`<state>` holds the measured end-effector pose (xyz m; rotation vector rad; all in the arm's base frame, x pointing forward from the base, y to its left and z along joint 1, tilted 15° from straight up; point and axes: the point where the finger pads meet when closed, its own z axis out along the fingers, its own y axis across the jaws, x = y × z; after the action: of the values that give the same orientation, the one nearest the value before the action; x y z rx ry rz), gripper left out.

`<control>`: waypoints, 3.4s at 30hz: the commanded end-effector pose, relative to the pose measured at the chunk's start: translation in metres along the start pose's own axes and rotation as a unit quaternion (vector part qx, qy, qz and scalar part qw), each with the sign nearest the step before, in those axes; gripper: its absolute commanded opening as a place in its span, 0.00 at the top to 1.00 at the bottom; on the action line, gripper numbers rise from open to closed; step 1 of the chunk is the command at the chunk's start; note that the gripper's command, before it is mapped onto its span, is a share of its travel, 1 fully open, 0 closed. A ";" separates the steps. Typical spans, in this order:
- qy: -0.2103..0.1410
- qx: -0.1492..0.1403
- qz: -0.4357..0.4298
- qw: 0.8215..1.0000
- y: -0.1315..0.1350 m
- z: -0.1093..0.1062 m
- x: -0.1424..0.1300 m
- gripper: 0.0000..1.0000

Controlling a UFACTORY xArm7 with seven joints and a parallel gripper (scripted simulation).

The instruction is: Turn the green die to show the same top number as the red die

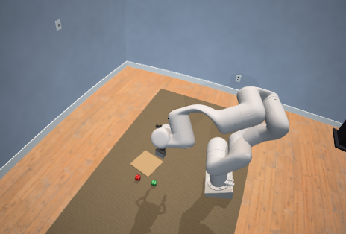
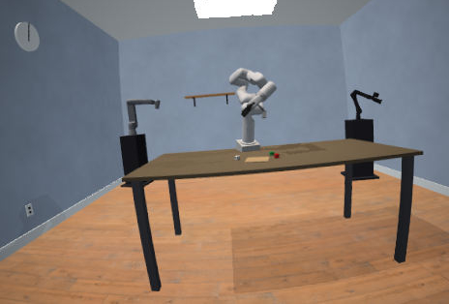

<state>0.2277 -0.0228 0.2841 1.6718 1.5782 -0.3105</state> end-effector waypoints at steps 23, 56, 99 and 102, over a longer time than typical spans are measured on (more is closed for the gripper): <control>0.079 0.051 0.053 0.994 0.006 0.010 0.031 0.00; 0.272 0.292 0.461 0.793 0.078 0.086 0.085 0.00; 0.262 0.335 0.610 0.669 0.097 0.163 0.086 0.00; 0.262 0.335 0.610 0.669 0.097 0.169 0.093 0.00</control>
<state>0.3844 -0.0622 0.1611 3.1913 0.2504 0.3967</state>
